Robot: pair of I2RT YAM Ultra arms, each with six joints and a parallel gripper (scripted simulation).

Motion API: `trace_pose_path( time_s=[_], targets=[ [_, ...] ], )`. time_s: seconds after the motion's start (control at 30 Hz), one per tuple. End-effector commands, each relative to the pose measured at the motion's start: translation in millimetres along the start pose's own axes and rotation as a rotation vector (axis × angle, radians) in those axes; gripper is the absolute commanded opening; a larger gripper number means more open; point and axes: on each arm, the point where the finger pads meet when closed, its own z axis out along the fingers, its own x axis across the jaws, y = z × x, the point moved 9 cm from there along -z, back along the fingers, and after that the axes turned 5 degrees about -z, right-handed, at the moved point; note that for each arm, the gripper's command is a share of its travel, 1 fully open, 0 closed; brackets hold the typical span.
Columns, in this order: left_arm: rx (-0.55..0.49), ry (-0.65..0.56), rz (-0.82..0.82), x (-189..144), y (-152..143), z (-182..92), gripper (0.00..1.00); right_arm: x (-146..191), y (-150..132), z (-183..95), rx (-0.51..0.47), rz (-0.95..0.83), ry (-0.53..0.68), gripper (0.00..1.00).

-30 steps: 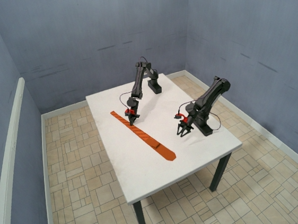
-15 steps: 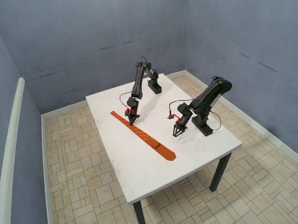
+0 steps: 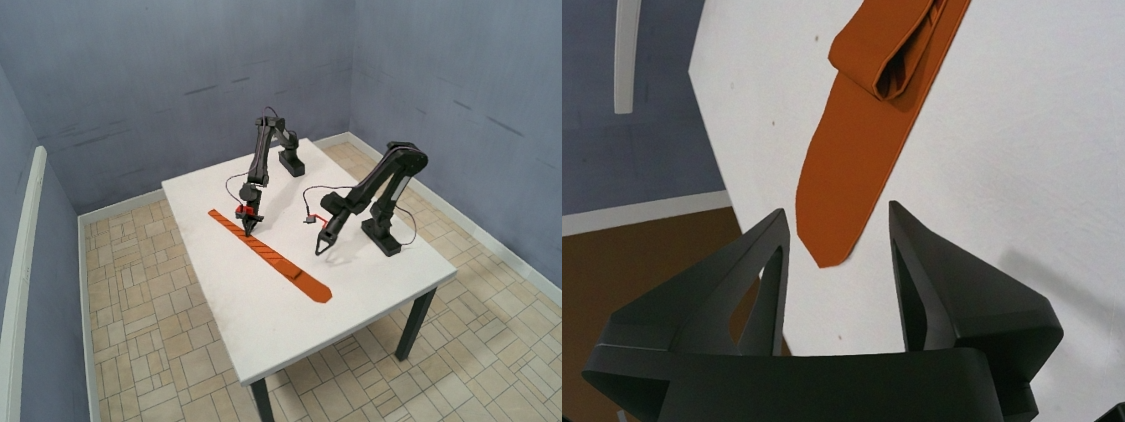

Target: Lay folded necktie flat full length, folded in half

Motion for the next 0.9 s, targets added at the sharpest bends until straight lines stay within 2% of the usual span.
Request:
trace_pose_path(
  time_s=[0.0,0.43,0.87],
  targets=[
    [-0.035,0.076,0.057,13,21,5,0.43,0,1,-1,-0.018,0.004,0.006,0.04],
    [-0.03,0.074,0.299,2,48,18,0.43,0,1,-1,-0.018,0.004,0.006,0.04],
    [-0.028,0.073,0.397,-3,60,24,0.43,0,1,-1,-0.018,0.004,0.006,0.04]
  ],
)
